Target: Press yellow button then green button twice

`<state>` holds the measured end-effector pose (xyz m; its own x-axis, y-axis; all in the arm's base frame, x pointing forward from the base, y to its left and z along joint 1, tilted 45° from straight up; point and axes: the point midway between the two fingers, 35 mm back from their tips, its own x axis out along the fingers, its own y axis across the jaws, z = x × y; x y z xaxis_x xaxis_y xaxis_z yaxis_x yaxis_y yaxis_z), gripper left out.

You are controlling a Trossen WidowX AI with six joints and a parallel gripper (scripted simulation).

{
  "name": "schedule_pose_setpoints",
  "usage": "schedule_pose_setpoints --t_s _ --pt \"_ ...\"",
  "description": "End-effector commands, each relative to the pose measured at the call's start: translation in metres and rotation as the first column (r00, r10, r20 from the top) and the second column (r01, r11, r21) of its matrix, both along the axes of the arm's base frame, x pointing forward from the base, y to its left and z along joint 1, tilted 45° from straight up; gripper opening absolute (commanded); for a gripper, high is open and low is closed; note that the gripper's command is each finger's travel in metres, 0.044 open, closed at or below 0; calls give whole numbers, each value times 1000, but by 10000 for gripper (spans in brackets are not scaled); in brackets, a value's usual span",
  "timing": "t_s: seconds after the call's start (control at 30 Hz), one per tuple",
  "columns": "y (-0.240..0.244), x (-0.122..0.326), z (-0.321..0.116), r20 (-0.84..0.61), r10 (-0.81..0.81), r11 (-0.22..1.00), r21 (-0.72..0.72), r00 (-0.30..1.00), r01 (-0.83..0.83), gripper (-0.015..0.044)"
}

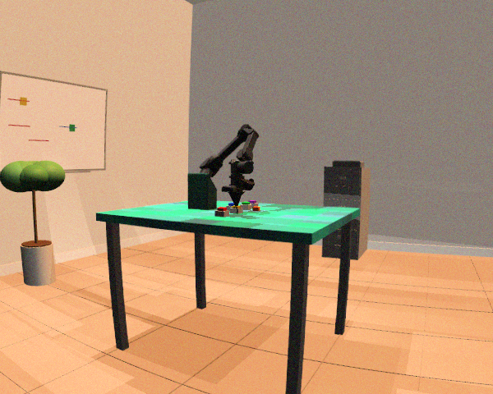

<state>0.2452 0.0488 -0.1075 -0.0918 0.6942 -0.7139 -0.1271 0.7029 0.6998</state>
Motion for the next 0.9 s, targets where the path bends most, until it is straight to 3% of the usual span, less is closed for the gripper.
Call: schedule_pose_setpoints --t_s 0.0,0.5,0.87 --pt "2 -2 -1 -7 -2 1000 6 1000 2 20" --pt "2 -2 -1 -7 -2 1000 6 1000 2 20" --pt "-39 4 38 -15 -7 1000 -3 1000 7 20"
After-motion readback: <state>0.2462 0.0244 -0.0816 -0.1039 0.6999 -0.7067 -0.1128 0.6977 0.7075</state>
